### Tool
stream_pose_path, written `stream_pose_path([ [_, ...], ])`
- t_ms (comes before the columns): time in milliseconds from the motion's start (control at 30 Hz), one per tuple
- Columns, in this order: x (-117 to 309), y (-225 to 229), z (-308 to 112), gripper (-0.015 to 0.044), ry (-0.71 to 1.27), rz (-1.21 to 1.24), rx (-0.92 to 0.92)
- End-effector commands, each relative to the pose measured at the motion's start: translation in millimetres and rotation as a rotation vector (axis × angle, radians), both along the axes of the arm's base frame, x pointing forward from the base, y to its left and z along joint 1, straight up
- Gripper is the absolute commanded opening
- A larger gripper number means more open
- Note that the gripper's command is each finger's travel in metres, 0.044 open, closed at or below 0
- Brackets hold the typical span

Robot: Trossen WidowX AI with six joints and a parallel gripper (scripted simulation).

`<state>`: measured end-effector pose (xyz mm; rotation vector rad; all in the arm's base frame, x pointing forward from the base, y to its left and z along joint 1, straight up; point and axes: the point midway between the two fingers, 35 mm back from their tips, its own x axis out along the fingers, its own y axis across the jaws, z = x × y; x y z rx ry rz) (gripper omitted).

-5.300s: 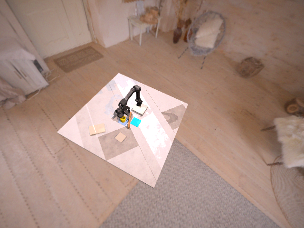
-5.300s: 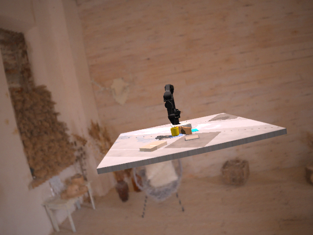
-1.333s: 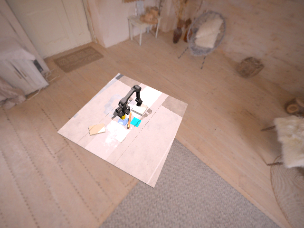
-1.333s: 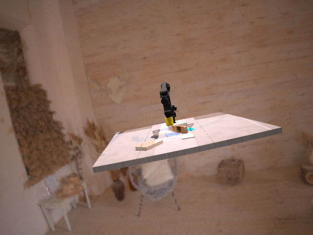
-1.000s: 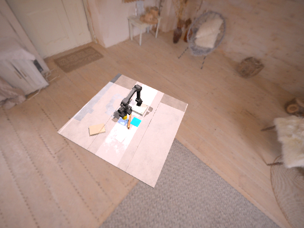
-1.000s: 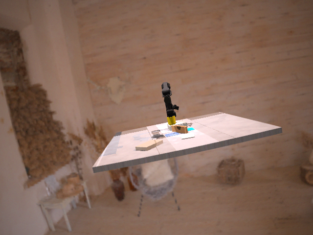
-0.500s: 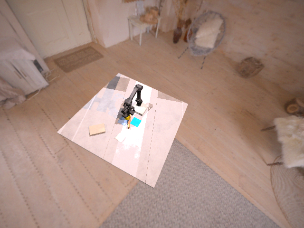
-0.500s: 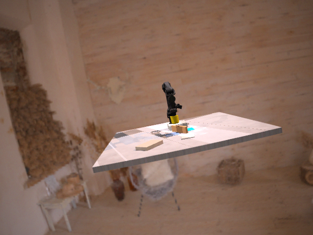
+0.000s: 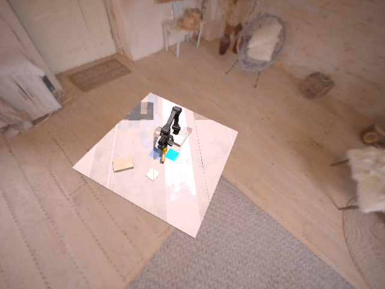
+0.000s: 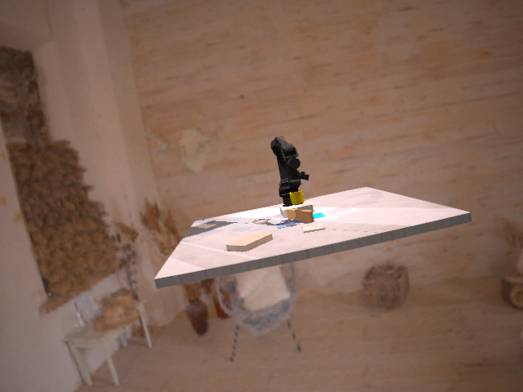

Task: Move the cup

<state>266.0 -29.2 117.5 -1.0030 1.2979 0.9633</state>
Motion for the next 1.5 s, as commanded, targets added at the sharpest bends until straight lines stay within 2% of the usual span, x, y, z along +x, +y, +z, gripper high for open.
stream_pose_path([
  [0,-4,9,-1,0.0,0.008,-0.004,-0.003],
  [1233,-26,76,-2,0.0,0.01,-0.004,0.004],
  [1467,-25,76,-7,0.0,0.01,-0.004,0.004],
])
